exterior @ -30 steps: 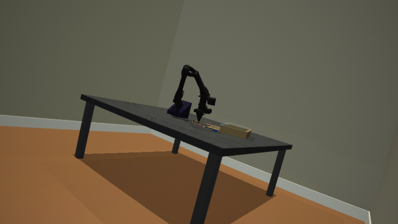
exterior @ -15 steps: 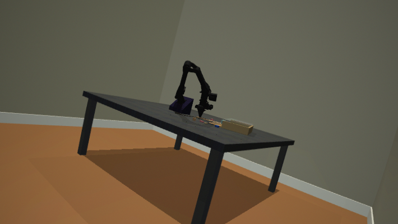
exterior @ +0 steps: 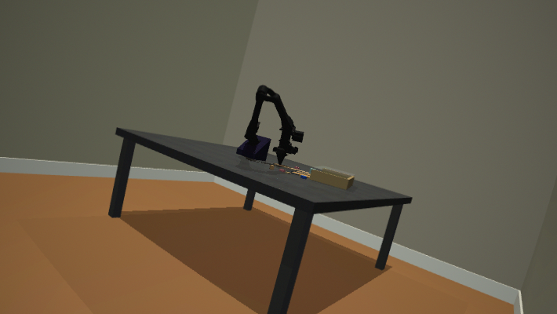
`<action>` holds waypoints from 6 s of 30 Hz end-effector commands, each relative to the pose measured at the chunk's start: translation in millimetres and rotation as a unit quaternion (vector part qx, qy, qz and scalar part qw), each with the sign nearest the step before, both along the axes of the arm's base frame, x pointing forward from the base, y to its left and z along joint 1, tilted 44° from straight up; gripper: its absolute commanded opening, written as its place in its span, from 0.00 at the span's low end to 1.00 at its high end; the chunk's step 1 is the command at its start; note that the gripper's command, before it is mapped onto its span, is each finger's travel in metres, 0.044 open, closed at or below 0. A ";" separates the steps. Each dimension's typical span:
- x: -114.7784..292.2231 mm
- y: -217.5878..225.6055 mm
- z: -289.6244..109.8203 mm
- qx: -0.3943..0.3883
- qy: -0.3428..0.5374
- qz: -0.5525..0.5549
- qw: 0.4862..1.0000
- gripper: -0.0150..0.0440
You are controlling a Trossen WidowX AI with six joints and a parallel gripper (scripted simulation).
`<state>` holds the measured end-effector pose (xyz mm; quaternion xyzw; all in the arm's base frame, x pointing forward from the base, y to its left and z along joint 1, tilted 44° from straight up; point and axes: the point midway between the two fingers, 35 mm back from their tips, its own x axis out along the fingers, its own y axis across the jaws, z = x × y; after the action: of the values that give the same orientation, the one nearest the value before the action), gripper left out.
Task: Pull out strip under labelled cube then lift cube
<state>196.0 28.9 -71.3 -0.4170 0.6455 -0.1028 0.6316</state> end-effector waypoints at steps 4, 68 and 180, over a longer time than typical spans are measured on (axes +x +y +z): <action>-9.3 -7.3 -1.6 -0.006 0.014 -0.007 1.000 0.25; 154.1 110.0 6.7 -0.005 0.019 0.004 1.000 1.00; 78.8 101.3 40.9 -0.005 0.021 0.004 1.000 0.25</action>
<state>274.6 124.3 -36.9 -0.4298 0.6561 -0.0936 0.6133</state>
